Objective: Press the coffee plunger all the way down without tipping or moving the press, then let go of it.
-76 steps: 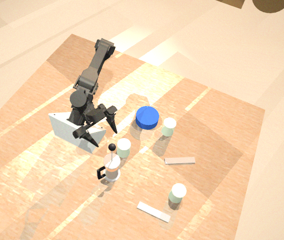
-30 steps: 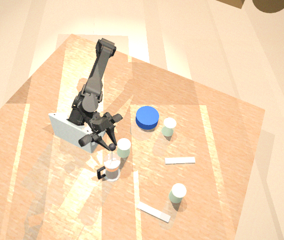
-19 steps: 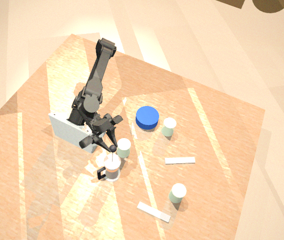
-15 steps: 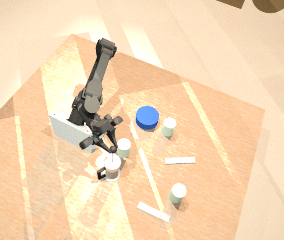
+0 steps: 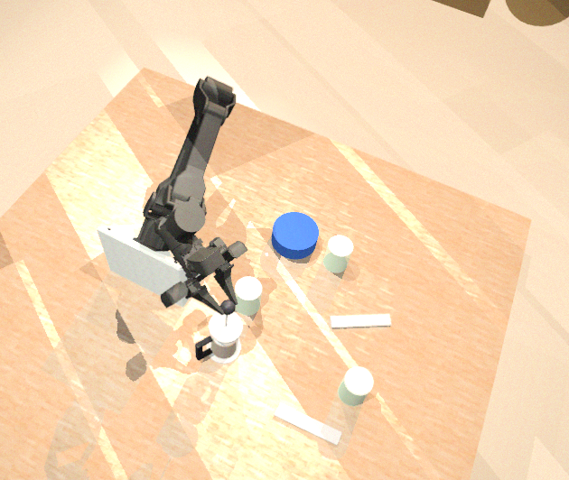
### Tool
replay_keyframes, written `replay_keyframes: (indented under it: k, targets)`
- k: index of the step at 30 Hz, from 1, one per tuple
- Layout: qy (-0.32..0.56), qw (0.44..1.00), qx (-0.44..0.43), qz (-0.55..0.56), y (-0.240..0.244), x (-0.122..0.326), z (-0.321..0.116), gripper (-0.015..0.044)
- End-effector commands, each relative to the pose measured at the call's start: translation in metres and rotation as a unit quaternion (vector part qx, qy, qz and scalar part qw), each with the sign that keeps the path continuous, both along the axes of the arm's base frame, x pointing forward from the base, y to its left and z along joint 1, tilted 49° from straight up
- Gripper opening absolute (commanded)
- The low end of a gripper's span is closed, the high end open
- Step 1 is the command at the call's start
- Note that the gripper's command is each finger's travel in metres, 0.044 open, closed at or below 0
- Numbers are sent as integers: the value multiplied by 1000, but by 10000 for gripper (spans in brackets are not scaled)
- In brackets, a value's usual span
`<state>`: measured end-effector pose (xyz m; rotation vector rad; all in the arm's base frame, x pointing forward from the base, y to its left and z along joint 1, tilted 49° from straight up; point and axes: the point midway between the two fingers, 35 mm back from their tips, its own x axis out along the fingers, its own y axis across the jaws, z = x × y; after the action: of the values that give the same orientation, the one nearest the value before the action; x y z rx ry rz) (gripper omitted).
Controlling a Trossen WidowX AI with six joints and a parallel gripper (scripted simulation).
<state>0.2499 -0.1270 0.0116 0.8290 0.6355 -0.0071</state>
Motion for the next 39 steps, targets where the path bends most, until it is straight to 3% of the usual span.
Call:
replay_keyframes:
  k: [1, 39]
  targets:
    - [24, 999, 20, 8, 18, -6, -17, 121]
    - [19, 1000, 23, 5, 49, 11, -55, 121]
